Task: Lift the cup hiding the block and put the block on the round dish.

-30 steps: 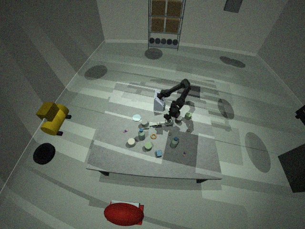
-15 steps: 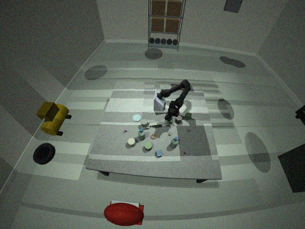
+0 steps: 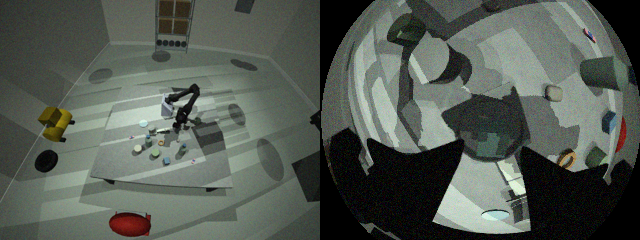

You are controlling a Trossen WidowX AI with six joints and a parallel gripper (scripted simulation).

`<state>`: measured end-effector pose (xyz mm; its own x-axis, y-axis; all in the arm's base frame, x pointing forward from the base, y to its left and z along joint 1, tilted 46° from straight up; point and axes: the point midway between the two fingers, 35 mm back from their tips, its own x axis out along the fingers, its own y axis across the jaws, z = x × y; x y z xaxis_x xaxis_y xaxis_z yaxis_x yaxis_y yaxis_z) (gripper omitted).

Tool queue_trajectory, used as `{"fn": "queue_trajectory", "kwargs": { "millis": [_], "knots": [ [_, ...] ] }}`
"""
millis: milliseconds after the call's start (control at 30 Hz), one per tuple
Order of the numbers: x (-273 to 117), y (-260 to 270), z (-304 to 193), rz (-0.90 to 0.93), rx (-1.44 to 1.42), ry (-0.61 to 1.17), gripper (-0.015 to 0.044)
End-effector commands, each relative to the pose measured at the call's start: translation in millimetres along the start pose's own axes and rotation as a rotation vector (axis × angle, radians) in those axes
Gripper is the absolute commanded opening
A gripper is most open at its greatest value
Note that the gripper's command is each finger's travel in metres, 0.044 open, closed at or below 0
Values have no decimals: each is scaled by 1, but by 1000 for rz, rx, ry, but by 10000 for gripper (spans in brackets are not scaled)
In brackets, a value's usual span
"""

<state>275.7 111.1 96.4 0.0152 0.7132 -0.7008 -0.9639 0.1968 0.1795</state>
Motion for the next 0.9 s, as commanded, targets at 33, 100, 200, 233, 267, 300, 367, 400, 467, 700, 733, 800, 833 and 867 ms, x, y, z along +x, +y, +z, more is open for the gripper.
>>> {"fn": "queue_trajectory", "kwargs": {
  "millis": [33, 100, 200, 233, 267, 300, 367, 400, 467, 700, 733, 800, 833, 867],
  "knots": [
    [10, 0, -1, 5, 9, -1, 260],
    [13, 0, -1, 5, 9, -2, 260],
    [18, 1, -1, 5, 9, -2, 260],
    [20, 1, -1, 5, 9, -2, 260],
    [21, 1, -1, 5, 9, -2, 260],
    [23, 1, -1, 5, 9, -3, 260],
    [26, 1, -1, 5, 9, -3, 260],
    [28, 1, -1, 5, 9, -3, 260],
    [30, 1, -1, 5, 9, -4, 260],
    [30, 1, -1, 5, 9, -4, 122],
    [30, 1, -1, 5, 9, -4, 115],
    [30, 1, -1, 5, 9, -4, 102],
    [30, 1, -1, 5, 9, -4, 95],
    [30, 1, -1, 5, 9, -4, 89]
  ]
}}
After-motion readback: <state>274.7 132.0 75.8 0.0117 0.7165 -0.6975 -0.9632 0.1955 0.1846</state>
